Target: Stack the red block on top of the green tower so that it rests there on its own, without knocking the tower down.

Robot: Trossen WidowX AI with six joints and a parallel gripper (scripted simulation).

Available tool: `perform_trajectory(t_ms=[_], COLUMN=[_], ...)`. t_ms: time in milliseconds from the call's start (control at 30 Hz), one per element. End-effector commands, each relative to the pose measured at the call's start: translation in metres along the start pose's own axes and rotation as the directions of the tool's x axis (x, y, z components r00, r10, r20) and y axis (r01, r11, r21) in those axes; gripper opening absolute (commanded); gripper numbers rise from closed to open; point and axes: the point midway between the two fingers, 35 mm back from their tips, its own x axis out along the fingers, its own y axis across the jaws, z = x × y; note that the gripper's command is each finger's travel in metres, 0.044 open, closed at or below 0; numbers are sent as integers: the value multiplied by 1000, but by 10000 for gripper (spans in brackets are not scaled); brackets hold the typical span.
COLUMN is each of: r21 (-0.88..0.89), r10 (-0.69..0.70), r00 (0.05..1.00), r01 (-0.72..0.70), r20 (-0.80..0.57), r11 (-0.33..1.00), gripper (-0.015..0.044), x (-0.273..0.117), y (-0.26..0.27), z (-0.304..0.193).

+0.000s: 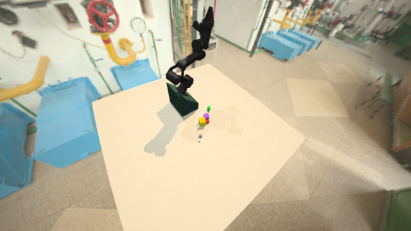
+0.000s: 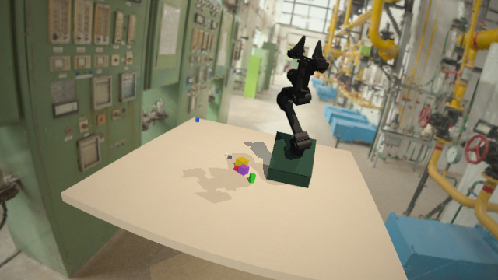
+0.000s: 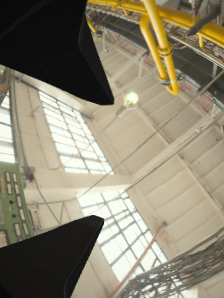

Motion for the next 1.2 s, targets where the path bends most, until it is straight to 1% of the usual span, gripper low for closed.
perform_trajectory(t_ms=[0,33,133,300,467,633,833,1000,1167], r21=[3,12,63,107,183,276,328,364,454], r10=[5,21,108,334,531,683,759,779,788], r00=[1000,1000,993,940,835,691,520,429,228], r01=[-5,-20,-106,-325,-505,-627,-692,-709,-712], r20=[-2,-6,-37,-78,-145,-236,-392,-458,-572], r11=[1000,1000,992,940,844,729,643,604,536], gripper=[426,440,440,440,440,440,440,440,440], x=[0,1,4,-5,-29,-66,-115,-140,-193], y=[2,7,37,109,173,224,259,268,276], z=[0,-1,-5,-17,-40,-71,-122,-145,-190])
